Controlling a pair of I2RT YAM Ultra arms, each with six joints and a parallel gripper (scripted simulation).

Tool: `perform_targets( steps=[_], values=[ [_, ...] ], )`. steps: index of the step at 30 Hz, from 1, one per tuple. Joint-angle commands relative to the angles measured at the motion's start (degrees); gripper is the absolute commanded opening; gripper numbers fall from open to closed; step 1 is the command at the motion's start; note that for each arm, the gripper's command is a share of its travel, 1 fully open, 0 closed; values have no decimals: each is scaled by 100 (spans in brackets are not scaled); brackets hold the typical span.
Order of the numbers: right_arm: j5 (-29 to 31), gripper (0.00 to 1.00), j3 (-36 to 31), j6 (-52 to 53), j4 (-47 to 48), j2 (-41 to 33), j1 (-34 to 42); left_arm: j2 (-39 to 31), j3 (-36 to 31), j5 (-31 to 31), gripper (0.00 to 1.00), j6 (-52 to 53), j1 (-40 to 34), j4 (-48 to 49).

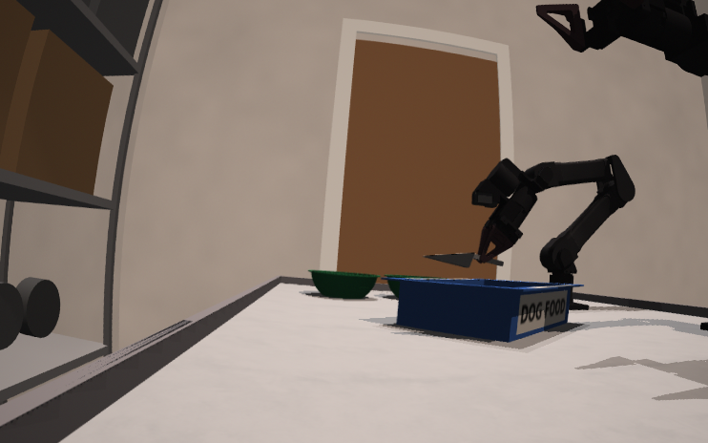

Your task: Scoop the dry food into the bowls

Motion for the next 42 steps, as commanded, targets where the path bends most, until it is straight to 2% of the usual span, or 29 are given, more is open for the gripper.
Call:
perform_targets(
  steps=[1, 7, 8, 17, 18, 19, 23, 25, 29, 33, 42],
  values=[
    [25, 0, -159, -98, 207, -364, -421, -58, 94, 1, 100, -1, -1, 40],
    [-20, 0, -234, -188, 287, -693, -1055, -58, 94, 1, 100, -1, -1, 40],
    [-2, 0, -469, -185, 315, -756, -1190, -58, 94, 1, 100, -1, -1, 41],
    [6, 0, -731, -285, 486, -1310, -2257, -58, 94, 1, 100, -1, -1, 40],
    [-26, 0, -650, -293, 483, -1289, -2262, -58, 94, 1, 100, -1, -1, 40],
    [-37, 0, -855, -274, 525, -1164, -2236, -58, 94, 1, 100, -1, -1, 40],
    [-20, 0, -640, -270, 481, -1173, -2278, -58, 94, 1, 100, -1, -1, 40],
    [-24, 0, -825, -235, 495, -1048, -2137, -58, 94, 1, 100, -1, -1, 41],
    [10, 0, -651, -198, 485, -1169, -2176, -58, 94, 1, 100, -1, -1, 40],
    [72, 0, -842, -181, 475, -1038, -2169, -58, 94, 1, 100, -1, -1, 40],
    [77, 0, -831, -176, 462, -1168, -2118, -58, 94, 1, 100, -1, -1, 40]
  ],
)
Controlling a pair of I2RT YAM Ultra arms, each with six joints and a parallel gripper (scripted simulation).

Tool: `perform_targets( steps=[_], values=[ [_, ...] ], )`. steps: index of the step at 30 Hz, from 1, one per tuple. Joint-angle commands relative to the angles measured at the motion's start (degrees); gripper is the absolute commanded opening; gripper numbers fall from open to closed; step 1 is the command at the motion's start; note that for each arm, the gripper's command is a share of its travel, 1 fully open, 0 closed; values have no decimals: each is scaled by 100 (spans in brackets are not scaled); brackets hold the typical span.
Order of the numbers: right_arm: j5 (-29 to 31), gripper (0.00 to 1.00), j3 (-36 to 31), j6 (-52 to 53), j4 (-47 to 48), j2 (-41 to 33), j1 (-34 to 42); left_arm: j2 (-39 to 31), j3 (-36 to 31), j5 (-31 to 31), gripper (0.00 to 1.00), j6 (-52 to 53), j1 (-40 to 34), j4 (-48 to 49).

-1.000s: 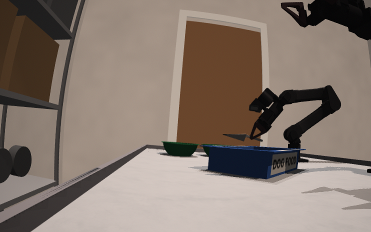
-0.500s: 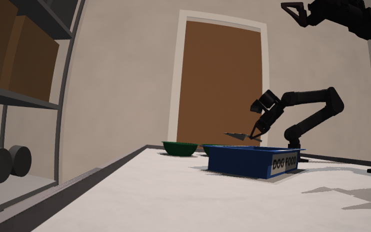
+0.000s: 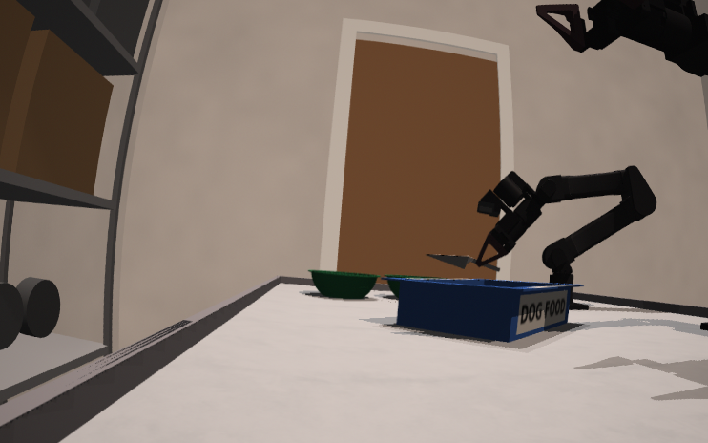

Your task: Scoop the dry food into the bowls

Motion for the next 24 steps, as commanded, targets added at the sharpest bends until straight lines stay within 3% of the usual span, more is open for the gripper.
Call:
perform_targets(
  steps=[1, 13, 16, 24],
  values=[
    [23, 0, -59, 33, 200, -25, 53, -58, 94, 1, 100, 1, -1, 40],
    [56, 0, 752, 39, -340, 763, 96, -58, 94, 1, 100, 1, -1, 41],
    [63, 0, 783, 45, -344, 652, 62, -58, 94, 1, 100, 1, -1, 41],
    [83, 0, 1353, 50, -816, 1371, 76, -58, 94, 1, 100, 1, -1, 40]
  ],
)
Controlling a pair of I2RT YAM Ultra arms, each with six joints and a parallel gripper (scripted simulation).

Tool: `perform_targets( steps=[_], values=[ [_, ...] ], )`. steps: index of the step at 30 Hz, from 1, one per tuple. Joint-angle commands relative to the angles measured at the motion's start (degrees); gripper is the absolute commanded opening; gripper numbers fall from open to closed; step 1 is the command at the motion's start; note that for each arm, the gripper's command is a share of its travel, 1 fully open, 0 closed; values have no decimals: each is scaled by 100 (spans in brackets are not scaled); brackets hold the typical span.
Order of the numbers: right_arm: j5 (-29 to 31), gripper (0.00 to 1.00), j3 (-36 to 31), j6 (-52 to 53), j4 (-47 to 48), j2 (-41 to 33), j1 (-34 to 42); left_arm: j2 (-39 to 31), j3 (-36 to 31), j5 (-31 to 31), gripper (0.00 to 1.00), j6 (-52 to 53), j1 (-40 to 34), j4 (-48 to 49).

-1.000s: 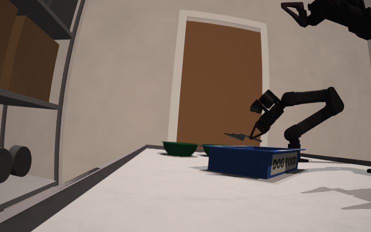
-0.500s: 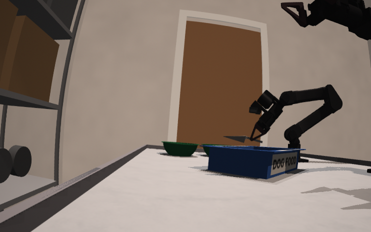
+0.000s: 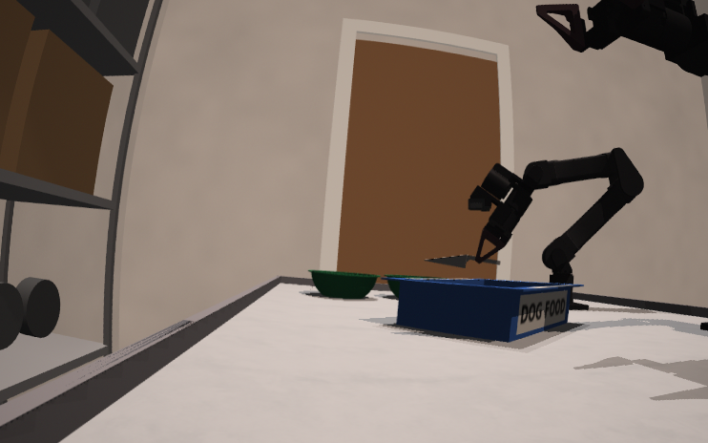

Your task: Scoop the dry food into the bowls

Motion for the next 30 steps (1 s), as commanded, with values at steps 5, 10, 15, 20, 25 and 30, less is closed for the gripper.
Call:
perform_targets(
  steps=[5, 10, 15, 20, 25, 30],
  values=[
    [53, 0, 748, 37, -422, 497, 73, -58, 94, 1, 100, 1, -1, 40],
    [61, 0, 969, 41, -625, 714, 70, -58, 94, 1, 100, 1, -1, 40],
    [43, 0, 1070, 38, -714, 624, 38, -58, 94, 1, 100, 1, -1, 40],
    [40, 0, 1107, 38, -582, 560, 38, -58, 94, 1, 100, 1, -1, 40],
    [40, 0, 1111, 38, -588, 591, 39, -58, 94, 1, 100, 1, -1, 40],
    [41, 0, 1138, 38, -658, 701, 42, -58, 94, 1, 100, 1, -1, 40]
  ],
)
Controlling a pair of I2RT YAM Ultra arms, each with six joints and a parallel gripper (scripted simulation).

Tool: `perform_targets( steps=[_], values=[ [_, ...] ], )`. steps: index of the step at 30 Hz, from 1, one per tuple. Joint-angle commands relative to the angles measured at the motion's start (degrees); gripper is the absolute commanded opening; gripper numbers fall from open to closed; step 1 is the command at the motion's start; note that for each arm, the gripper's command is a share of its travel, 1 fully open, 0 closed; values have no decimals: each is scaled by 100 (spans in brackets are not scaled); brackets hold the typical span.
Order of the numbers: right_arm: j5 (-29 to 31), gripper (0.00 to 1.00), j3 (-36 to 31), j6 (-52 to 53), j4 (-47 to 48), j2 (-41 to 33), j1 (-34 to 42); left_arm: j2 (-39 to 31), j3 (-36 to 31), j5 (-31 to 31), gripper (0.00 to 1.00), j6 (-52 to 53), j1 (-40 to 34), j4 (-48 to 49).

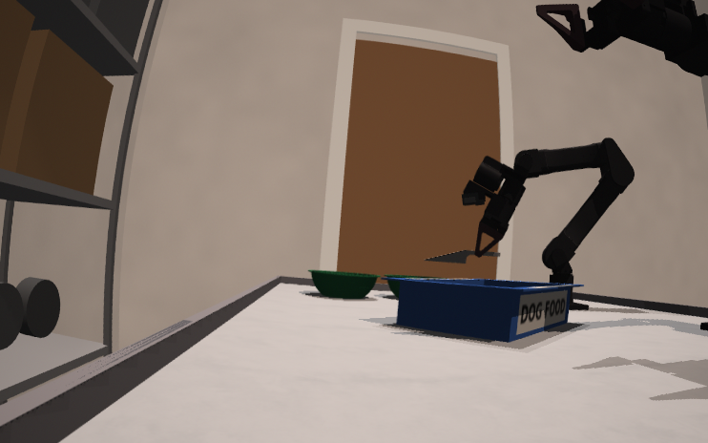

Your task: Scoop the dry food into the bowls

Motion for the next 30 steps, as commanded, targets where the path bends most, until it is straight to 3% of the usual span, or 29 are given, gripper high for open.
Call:
perform_targets(
  steps=[1, 30],
  values=[
    [8, 0, 301, 25, 96, -48, 27, -58, 94, 1, 100, 1, -1, 40],
    [19, 0, 282, 28, -162, 167, 20, -58, 94, 1, 100, 1, -1, 40]
  ],
)
